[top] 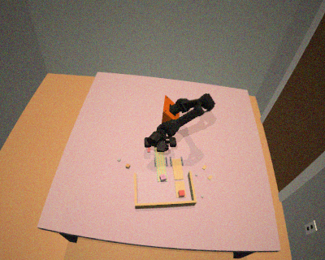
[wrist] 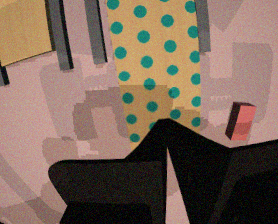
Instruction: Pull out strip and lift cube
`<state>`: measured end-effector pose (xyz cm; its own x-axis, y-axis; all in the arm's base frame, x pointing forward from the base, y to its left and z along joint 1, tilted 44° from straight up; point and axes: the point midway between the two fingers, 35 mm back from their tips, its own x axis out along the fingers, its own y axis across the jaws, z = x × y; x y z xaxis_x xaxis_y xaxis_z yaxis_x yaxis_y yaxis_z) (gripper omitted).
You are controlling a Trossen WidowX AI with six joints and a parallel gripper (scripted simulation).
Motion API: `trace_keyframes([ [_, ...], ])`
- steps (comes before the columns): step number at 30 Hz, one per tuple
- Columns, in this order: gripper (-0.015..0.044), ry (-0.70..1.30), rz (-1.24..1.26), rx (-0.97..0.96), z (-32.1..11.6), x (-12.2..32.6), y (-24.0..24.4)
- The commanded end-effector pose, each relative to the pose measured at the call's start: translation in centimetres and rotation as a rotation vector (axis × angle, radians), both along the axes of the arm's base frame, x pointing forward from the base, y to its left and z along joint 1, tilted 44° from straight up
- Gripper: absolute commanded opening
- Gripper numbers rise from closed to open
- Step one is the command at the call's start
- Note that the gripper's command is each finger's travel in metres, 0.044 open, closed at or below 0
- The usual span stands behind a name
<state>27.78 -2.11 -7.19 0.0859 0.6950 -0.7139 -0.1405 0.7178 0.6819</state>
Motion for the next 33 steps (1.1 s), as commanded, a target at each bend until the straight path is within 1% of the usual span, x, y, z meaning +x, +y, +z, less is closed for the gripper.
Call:
trace_keyframes([
  [1,0.0000,0.036,0.015,-0.004,-0.6,-1.6,0.4],
  [33,0.0000,0.039,0.015,-0.005,-1.2,-5.8,0.1],
])
